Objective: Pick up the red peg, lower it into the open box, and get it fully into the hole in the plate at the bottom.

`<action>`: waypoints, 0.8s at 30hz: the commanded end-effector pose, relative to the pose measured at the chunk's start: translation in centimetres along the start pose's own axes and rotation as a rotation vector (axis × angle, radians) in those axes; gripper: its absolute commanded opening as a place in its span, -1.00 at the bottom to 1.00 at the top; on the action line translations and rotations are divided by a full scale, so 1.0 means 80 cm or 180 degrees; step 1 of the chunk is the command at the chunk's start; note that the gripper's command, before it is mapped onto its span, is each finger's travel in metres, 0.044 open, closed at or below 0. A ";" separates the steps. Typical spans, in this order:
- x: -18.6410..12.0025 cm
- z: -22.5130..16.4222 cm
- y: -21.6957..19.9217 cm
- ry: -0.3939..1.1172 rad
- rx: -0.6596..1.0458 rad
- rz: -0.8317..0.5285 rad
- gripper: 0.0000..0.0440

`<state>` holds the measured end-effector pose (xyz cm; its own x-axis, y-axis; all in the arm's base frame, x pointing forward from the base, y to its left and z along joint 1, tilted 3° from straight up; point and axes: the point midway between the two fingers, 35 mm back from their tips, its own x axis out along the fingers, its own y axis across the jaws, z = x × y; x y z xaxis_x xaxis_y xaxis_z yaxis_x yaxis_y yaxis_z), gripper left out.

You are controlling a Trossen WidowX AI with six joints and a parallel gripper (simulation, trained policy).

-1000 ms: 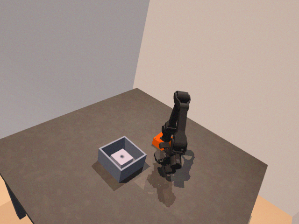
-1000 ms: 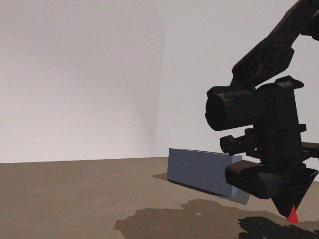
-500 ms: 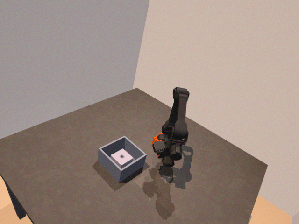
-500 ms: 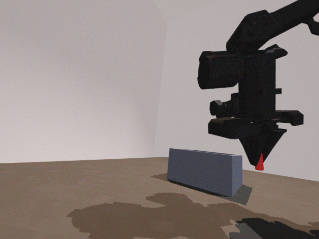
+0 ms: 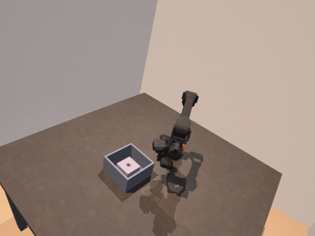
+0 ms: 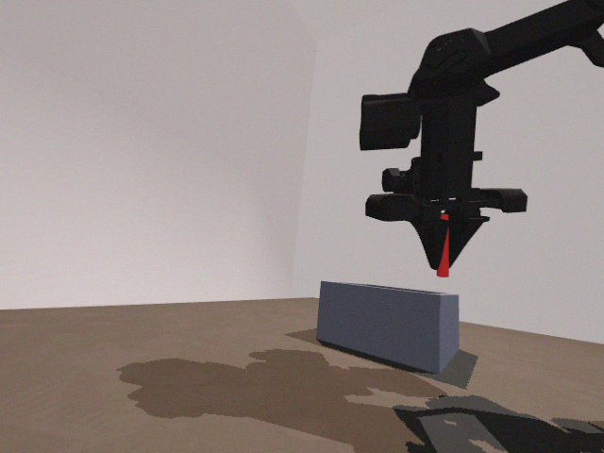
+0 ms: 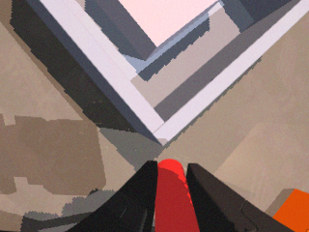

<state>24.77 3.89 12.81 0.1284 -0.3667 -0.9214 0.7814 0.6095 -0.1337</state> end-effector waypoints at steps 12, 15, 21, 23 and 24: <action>0.027 0.090 0.000 -0.0119 0.0446 0.0040 -1.00; 0.038 0.105 -0.001 -0.0118 0.0474 0.0050 -1.00; 0.061 0.133 -0.001 -0.0089 0.0461 0.0091 -1.00; 0.069 0.140 -0.001 -0.0072 0.0436 0.0110 -1.00; 0.073 0.144 -0.001 -0.0061 0.0420 0.0120 -1.00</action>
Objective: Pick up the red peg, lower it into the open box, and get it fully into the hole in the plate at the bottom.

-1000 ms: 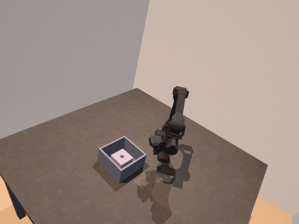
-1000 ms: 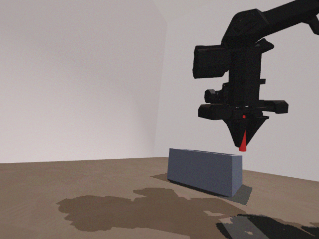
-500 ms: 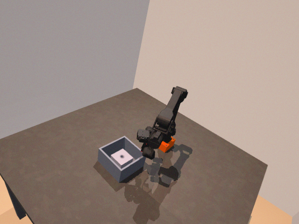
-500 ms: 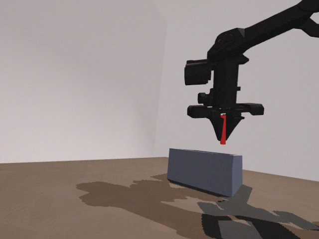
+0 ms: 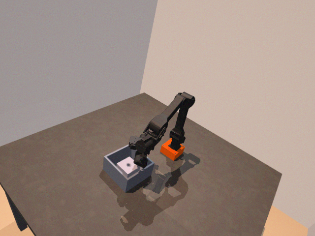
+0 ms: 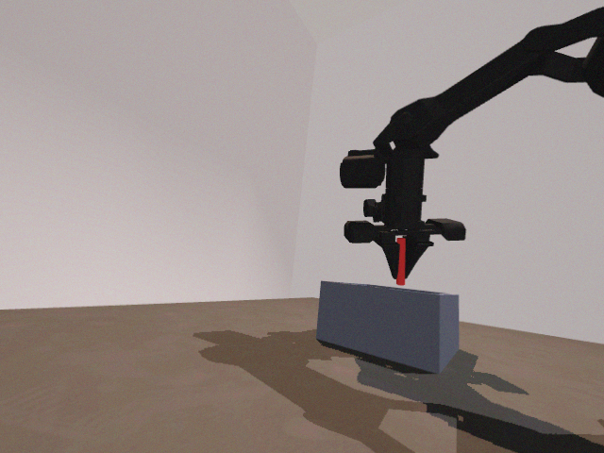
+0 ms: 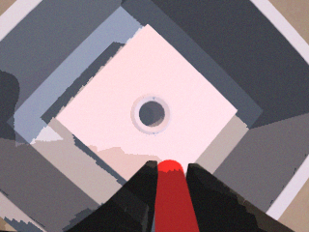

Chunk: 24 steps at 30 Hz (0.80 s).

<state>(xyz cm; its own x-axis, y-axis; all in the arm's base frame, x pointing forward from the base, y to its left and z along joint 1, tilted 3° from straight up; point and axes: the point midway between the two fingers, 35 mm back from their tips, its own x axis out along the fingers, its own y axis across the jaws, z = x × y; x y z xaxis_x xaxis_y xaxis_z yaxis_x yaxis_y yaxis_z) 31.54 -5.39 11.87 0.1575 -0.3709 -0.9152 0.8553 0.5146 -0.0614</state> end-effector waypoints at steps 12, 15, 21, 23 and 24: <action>0.055 0.029 0.009 0.0215 -0.0354 0.0183 -1.00; 0.065 0.024 0.008 0.0309 -0.0458 0.0193 -0.89; 0.084 0.018 0.007 0.0476 -0.0583 0.0205 -0.29; 0.086 0.022 0.009 0.0495 -0.0619 0.0225 -0.24; 0.086 0.025 0.009 0.0492 -0.0648 0.0233 -0.23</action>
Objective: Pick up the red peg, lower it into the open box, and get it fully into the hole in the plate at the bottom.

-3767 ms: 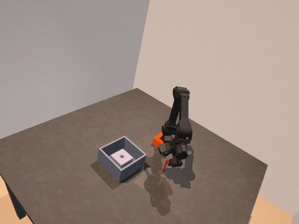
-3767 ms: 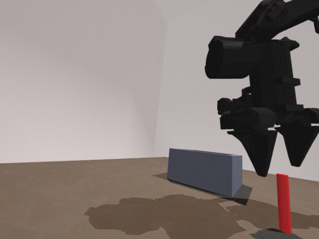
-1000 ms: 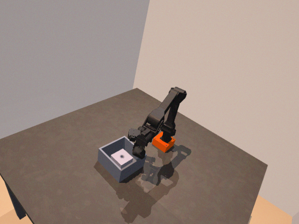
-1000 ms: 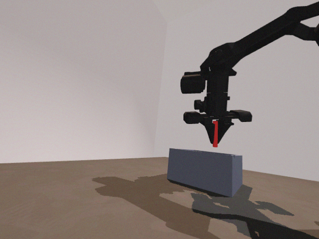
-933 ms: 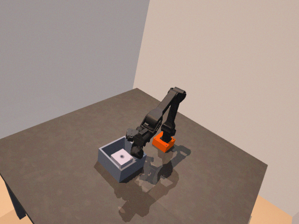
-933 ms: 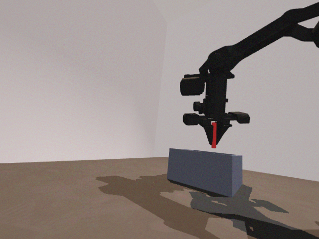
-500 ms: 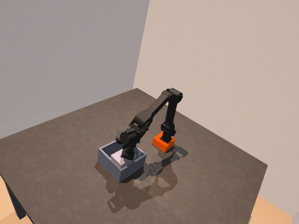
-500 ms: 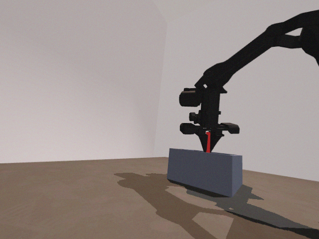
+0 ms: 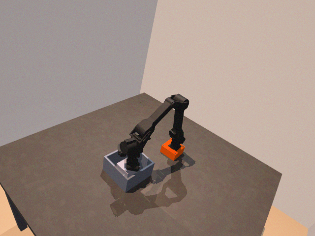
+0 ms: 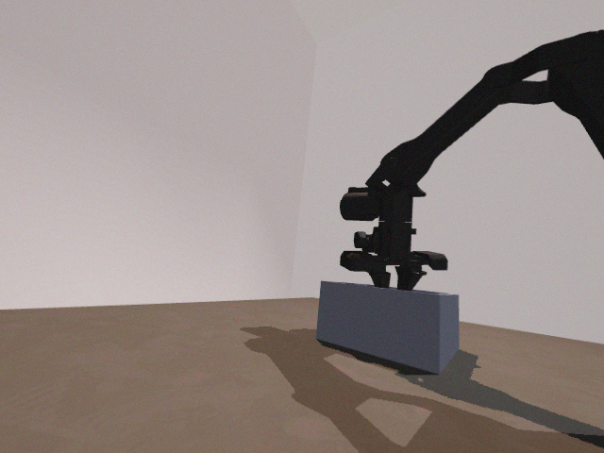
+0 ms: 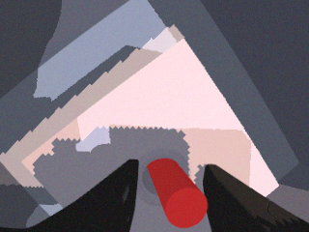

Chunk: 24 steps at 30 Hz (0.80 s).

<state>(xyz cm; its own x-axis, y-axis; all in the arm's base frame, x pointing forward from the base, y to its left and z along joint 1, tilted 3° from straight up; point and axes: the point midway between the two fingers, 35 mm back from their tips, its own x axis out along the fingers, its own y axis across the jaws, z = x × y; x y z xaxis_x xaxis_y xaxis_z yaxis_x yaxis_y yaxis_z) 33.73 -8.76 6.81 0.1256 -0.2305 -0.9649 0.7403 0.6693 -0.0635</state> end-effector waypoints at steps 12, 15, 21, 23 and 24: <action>-0.010 0.048 0.028 0.0068 -0.0148 0.0300 1.00; -0.019 0.058 0.038 0.0083 -0.0185 0.0394 1.00; -0.036 0.074 0.058 0.0124 -0.0259 0.0554 1.00; -0.043 0.079 0.066 0.0119 -0.0273 0.0613 1.00; -0.047 0.081 0.070 0.0115 -0.0280 0.0643 1.00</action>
<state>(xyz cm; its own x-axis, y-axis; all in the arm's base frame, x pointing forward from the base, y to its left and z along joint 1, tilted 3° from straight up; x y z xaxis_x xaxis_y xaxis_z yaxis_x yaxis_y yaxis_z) 38.34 -9.70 9.16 0.1168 -0.0908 -0.9890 0.6684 0.7437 0.0107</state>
